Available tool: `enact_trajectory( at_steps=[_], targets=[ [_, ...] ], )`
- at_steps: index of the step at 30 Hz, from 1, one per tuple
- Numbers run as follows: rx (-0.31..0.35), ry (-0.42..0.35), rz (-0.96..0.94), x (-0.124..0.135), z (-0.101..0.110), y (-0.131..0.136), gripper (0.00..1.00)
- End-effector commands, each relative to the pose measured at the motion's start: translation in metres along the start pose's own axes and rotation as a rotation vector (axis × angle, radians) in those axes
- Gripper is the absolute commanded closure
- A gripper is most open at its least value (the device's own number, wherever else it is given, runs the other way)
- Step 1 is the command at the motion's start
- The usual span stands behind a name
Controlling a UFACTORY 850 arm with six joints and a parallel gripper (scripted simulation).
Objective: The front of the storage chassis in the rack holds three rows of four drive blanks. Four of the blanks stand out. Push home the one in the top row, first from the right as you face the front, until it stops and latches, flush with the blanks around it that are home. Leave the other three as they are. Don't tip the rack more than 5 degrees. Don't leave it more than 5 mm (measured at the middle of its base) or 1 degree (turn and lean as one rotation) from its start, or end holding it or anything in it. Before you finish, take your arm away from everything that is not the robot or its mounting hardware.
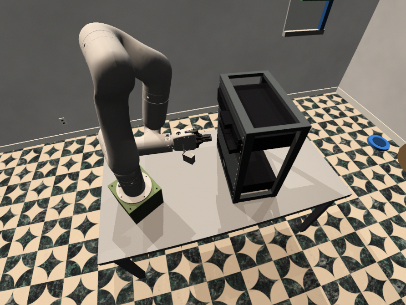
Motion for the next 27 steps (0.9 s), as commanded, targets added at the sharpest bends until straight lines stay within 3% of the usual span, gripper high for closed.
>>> enact_trajectory(
  at_steps=[1,27],
  targets=[
    [0.005,0.005,0.004,0.0024,0.0264,0.0009,1.00],
    [-0.018,0.022,0.006,0.0037,0.0339,0.0020,1.00]
  ],
)
Point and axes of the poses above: the point where the finger pads meet when closed, its own z axis back along the fingers, its own y axis across the jaws, x = y × z, the point moved 5 cm from there along z, back along the fingers, and after that the axes turned 9 degrees about -z, right-handed, at the moved point
